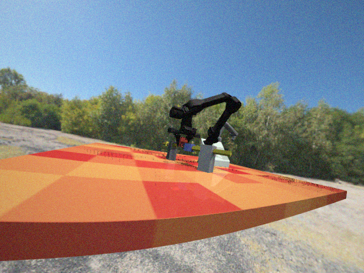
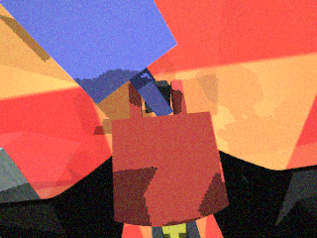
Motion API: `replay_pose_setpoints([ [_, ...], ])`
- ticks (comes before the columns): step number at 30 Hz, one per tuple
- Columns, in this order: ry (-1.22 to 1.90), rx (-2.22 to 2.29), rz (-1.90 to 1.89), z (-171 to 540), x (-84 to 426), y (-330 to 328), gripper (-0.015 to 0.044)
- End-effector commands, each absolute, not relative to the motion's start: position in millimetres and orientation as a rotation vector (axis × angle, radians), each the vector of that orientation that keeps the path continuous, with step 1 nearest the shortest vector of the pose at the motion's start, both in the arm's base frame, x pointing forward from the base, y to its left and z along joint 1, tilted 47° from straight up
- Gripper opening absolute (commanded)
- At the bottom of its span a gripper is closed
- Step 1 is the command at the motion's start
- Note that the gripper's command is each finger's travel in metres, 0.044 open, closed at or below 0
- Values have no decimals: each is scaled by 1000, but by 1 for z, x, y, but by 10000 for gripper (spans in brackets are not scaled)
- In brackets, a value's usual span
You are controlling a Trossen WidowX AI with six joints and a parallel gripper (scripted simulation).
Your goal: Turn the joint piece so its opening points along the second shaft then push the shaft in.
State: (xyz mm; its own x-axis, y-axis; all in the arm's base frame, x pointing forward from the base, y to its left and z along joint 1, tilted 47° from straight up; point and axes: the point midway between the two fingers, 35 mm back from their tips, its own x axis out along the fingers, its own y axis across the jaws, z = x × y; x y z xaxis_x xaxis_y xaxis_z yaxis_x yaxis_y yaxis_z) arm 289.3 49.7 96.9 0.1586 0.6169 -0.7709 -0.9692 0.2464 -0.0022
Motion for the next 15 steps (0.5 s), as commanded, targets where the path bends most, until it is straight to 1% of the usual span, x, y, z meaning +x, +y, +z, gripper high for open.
replay_pose_setpoints([
  [1,679,-542,1248,94,290,50,0],
  [15,462,-386,1302,82,292,54,0],
])
